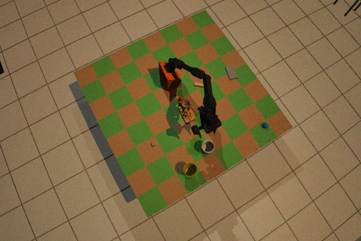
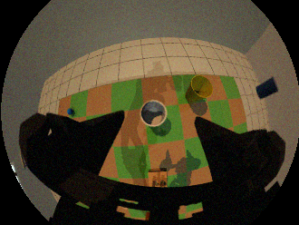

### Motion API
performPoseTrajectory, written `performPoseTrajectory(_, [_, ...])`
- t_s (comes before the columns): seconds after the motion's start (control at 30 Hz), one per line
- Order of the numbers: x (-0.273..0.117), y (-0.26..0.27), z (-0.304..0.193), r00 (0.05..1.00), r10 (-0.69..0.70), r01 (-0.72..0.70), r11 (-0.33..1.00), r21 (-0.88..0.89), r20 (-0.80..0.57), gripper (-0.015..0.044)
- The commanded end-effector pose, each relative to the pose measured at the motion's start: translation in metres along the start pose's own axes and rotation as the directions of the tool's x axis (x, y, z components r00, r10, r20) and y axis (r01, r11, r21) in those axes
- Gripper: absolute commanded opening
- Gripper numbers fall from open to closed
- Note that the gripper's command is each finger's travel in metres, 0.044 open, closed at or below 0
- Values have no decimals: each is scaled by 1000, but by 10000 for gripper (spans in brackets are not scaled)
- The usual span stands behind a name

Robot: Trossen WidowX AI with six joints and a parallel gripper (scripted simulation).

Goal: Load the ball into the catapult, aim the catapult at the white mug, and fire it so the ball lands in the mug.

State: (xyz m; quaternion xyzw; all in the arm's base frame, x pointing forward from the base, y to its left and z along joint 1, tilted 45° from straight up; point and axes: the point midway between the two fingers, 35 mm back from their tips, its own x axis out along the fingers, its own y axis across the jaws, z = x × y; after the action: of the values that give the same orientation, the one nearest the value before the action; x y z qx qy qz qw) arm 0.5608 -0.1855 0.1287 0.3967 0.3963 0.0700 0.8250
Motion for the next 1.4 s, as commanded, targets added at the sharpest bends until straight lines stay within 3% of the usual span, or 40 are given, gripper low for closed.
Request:
performPoseTrajectory(0.0, [-2,-1,1,1000,2,-2,1000,0,3,440])
performPoseTrajectory(0.1, [-2,-1,1,1000,2,-2,1000,0,3,440])
performPoseTrajectory(0.67, [-2,-1,1,1000,2,-2,1000,0,3,0])
performPoseTrajectory(0.97, [-1,1,-2,1000,-4,4,1000,-15,-3,0])
performPoseTrajectory(1.37, [11,32,-57,988,-119,83,950,-302,-103,0])
